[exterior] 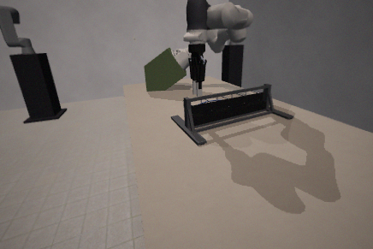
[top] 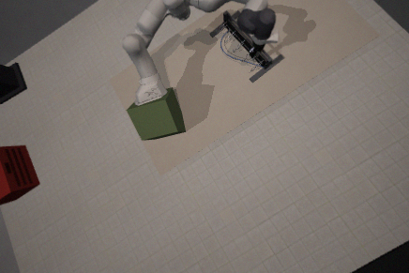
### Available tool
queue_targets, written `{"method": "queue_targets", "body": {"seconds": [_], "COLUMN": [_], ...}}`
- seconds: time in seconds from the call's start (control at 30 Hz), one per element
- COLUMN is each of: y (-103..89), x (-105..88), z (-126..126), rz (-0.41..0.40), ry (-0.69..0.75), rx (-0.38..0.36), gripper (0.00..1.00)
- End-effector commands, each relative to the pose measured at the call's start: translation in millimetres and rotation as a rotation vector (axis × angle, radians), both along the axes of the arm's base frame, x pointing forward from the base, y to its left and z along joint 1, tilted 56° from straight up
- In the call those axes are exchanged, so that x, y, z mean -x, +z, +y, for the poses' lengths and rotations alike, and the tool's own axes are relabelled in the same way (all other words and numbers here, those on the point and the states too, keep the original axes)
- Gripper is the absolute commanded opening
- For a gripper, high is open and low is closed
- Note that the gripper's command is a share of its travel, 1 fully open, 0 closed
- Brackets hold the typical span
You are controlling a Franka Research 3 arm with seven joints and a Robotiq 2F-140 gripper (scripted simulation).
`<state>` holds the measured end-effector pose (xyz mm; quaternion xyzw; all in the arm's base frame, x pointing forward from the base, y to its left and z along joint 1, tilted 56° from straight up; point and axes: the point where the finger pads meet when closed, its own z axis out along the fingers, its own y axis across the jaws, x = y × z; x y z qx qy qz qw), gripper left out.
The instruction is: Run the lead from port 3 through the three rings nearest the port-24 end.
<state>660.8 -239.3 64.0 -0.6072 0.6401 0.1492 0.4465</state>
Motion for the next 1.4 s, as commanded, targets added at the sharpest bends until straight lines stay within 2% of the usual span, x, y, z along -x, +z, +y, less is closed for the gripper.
{"method": "queue_targets", "body": {"seconds": [0.0, 0.47, 0.5, 1.37], "y": [6.6, 11.6, 11.6, 11.6], "x": [4.1, 7.5, 7.5, 7.5], "z": [-4.5, -11.1, -11.1, -11.1], "rz": [0.006, 0.006, 0.006, 0.006], "ry": [0.002, 0.002, 0.002, 0.002], "rx": [-0.007, -0.007, -0.007, -0.007], "gripper": [0.2, 0.2, 0.0, 0.0]}}
